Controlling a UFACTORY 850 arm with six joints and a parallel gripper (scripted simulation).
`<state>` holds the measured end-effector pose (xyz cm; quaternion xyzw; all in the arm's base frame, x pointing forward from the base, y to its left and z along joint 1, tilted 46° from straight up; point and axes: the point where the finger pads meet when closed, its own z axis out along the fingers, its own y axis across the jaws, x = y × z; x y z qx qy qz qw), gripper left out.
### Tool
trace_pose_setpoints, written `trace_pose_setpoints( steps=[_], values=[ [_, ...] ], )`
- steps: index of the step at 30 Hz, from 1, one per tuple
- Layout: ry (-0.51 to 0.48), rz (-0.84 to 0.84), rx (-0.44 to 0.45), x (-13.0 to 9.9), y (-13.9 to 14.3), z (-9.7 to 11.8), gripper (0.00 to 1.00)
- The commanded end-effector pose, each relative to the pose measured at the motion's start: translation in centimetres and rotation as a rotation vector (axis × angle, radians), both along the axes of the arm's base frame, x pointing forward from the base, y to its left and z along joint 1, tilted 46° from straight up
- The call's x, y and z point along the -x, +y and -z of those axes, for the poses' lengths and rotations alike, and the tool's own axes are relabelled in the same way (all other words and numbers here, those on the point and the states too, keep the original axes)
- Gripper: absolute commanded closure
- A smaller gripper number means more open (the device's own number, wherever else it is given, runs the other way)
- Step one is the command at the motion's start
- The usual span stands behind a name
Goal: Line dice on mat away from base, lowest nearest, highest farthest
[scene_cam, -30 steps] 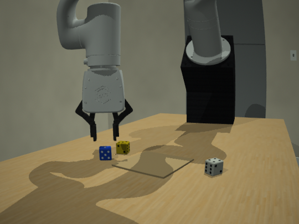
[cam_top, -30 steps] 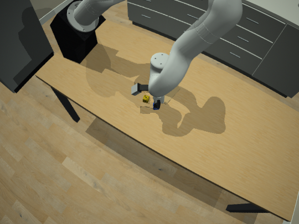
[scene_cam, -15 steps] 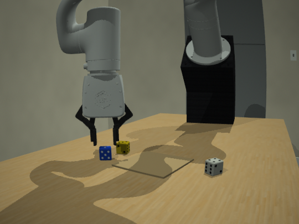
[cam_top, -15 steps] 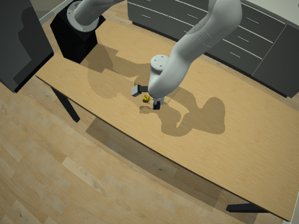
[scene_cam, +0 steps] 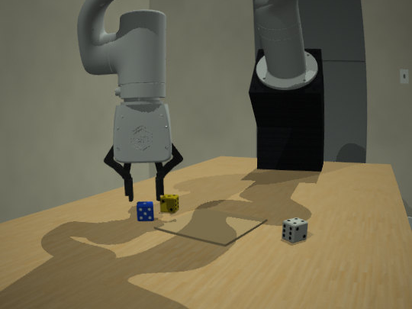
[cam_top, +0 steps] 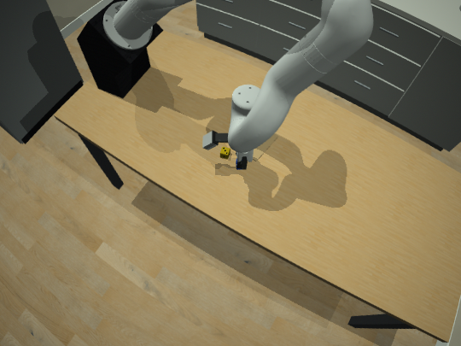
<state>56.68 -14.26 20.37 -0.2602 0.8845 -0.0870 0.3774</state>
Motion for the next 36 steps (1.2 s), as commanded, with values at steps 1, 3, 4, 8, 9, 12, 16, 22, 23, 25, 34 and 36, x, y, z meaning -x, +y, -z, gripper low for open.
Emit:
trace_pose_setpoints(
  steps=[1, 3, 4, 8, 9, 12, 16, 22, 23, 25, 34, 36],
  values=[
    [-0.001, 0.0, 0.0, -0.01, -0.02, -0.04, 0.53],
    [-0.001, 0.0, 0.0, -0.01, -0.02, -0.04, 0.53],
    [-0.001, 0.0, 0.0, -0.01, -0.02, -0.04, 0.53],
    [-0.001, 0.0, 0.0, -0.01, -0.02, -0.04, 0.53],
    [-0.001, 0.0, 0.0, -0.01, -0.02, -0.04, 0.53],
    [-0.001, 0.0, 0.0, -0.01, -0.02, -0.04, 0.53],
    [-0.001, 0.0, 0.0, -0.01, -0.02, -0.04, 0.53],
    [-0.001, 0.0, 0.0, -0.01, -0.02, -0.04, 0.53],
    [-0.001, 0.0, 0.0, -0.01, -0.02, -0.04, 0.53],
    [-0.001, 0.0, 0.0, -0.01, -0.02, -0.04, 0.53],
    [-0.001, 0.0, 0.0, -0.4, 0.0, 0.34, 0.53],
    [-0.001, 0.0, 0.0, -0.52, 0.01, 0.45, 0.53]
  ],
)
